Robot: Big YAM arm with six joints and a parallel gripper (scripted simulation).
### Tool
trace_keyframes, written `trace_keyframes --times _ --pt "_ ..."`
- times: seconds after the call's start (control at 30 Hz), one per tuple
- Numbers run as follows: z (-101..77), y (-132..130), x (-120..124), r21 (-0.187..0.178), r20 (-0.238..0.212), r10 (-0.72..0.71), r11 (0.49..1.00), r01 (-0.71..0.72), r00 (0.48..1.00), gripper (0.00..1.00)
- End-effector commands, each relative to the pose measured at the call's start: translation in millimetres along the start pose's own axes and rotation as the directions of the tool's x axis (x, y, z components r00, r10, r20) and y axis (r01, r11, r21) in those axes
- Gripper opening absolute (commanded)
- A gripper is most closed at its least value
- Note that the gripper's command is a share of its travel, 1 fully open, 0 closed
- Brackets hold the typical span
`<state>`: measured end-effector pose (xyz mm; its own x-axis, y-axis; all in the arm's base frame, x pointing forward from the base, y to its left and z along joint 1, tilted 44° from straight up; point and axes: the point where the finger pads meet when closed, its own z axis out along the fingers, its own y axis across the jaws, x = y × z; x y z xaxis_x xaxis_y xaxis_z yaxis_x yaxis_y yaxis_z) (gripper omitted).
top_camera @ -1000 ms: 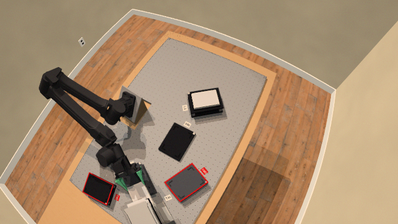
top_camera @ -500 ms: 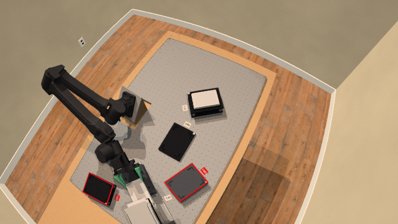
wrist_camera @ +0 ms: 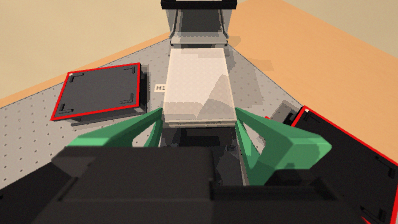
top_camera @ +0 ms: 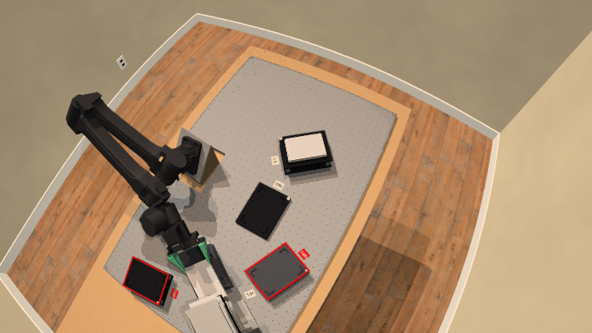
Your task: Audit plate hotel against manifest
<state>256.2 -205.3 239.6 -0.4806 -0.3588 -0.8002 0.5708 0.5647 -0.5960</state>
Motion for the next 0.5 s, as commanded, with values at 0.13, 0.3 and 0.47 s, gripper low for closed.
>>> trace_keyframes --times 0.13,0.3,0.47 --pt "-10.0 1 -4 -0.006 0.023 -0.001 1.000 0.001 1.000 0.86" --pt "-13.5 -3 4 0.006 0.015 -0.002 1.000 0.002 1.000 0.86" --pt "-16.0 -4 7 0.009 0.012 -0.003 1.000 0.003 1.000 0.86"
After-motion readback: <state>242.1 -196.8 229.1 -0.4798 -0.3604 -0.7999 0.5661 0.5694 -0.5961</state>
